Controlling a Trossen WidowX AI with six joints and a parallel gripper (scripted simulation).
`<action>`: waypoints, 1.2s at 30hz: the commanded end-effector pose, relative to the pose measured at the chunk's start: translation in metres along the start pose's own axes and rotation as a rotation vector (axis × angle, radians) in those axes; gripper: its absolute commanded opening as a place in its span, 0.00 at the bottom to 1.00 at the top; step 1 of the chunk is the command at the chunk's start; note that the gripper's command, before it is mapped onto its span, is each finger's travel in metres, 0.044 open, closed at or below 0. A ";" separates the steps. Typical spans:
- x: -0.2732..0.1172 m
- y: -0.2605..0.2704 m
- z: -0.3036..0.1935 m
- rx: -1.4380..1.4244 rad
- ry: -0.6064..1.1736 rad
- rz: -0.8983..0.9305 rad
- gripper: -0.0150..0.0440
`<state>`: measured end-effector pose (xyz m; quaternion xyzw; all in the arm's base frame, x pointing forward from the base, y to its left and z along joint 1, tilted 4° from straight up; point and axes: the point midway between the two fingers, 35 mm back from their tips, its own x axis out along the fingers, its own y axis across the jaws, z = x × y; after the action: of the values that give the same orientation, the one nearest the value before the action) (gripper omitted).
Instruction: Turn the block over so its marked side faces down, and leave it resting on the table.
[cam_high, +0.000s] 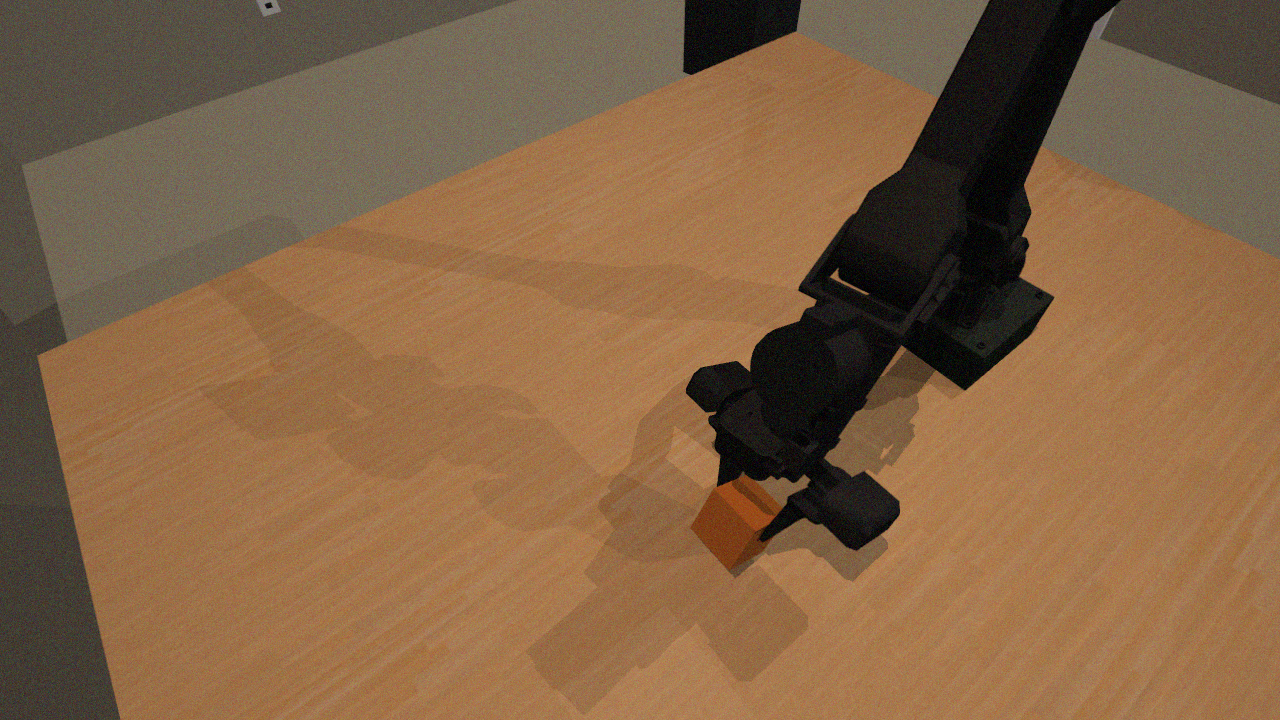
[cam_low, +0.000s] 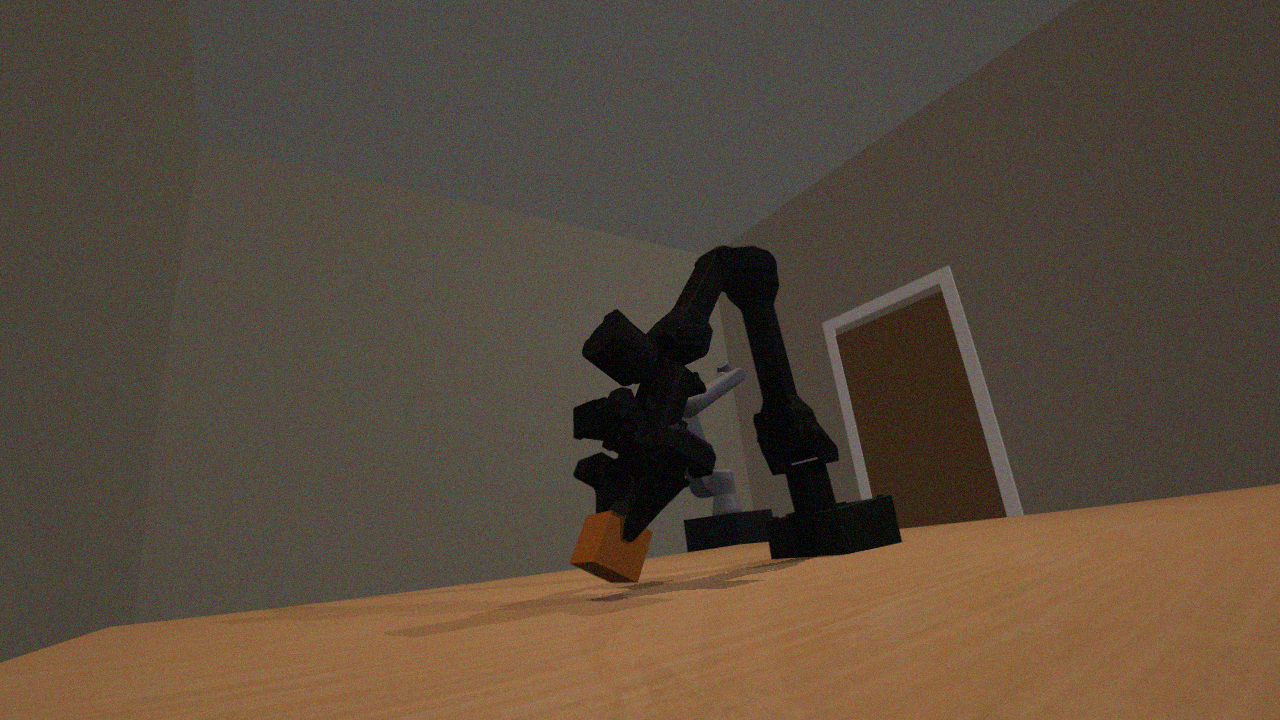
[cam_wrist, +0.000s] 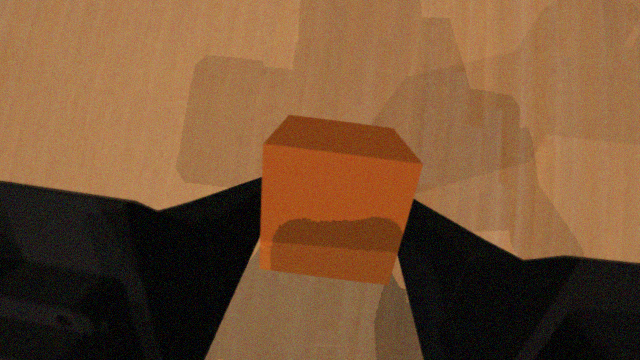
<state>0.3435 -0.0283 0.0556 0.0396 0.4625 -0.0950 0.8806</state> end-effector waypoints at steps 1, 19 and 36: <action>0.003 0.000 0.004 -0.005 -0.049 -0.003 0.25; 0.032 0.002 -0.002 -0.010 -0.309 -0.001 0.25; 0.023 -0.001 -0.015 -0.005 -0.530 -0.003 0.25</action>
<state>0.3478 -0.0292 0.0291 0.0149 0.2286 -0.0995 0.9683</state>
